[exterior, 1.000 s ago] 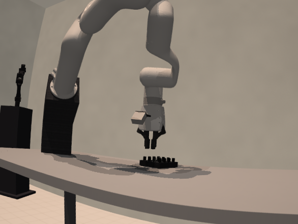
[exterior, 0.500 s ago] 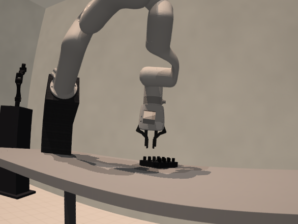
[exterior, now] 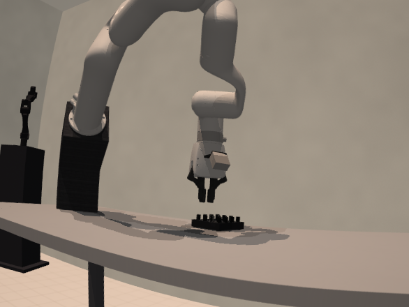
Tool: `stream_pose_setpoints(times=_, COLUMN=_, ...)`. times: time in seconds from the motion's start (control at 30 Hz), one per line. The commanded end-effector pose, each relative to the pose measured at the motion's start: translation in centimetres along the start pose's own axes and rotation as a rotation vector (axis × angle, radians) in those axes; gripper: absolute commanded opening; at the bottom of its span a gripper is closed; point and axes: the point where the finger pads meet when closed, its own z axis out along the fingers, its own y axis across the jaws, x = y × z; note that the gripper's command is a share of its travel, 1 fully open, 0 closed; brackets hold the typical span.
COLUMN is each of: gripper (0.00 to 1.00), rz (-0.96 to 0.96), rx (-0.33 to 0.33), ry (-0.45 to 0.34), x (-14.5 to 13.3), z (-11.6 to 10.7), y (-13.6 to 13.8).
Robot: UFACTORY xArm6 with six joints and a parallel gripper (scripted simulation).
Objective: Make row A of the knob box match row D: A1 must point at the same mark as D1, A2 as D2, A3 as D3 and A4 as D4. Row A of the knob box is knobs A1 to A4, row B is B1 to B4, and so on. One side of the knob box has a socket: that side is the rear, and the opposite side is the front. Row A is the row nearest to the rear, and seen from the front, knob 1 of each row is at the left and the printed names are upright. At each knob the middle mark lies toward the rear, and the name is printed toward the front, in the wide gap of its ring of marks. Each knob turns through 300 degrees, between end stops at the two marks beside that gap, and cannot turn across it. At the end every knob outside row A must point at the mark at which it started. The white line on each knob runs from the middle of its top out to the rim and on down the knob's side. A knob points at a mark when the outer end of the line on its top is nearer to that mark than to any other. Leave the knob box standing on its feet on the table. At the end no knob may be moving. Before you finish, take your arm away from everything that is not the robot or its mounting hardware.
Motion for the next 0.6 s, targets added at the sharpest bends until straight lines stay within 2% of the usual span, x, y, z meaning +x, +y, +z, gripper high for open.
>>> stream_pose_setpoints(times=0.0, gripper=0.19, rz=-0.156, rx=-0.006, ry=-0.006, x=0.01, z=-0.16, y=-0.08)
stream_pose_setpoints(times=0.13, gripper=0.19, rz=-0.210, rx=-0.006, ry=-0.007, x=0.01, z=-0.19, y=-0.08)
stream_pose_setpoints(times=0.17, gripper=0.19, rz=-0.289, rx=-0.006, ry=-0.007, x=0.01, z=-0.24, y=-0.08)
stream_pose_setpoints(times=0.57, gripper=0.19, rz=-0.603, rx=-0.005, ry=-0.008, x=0.01, z=-0.44, y=-0.08)
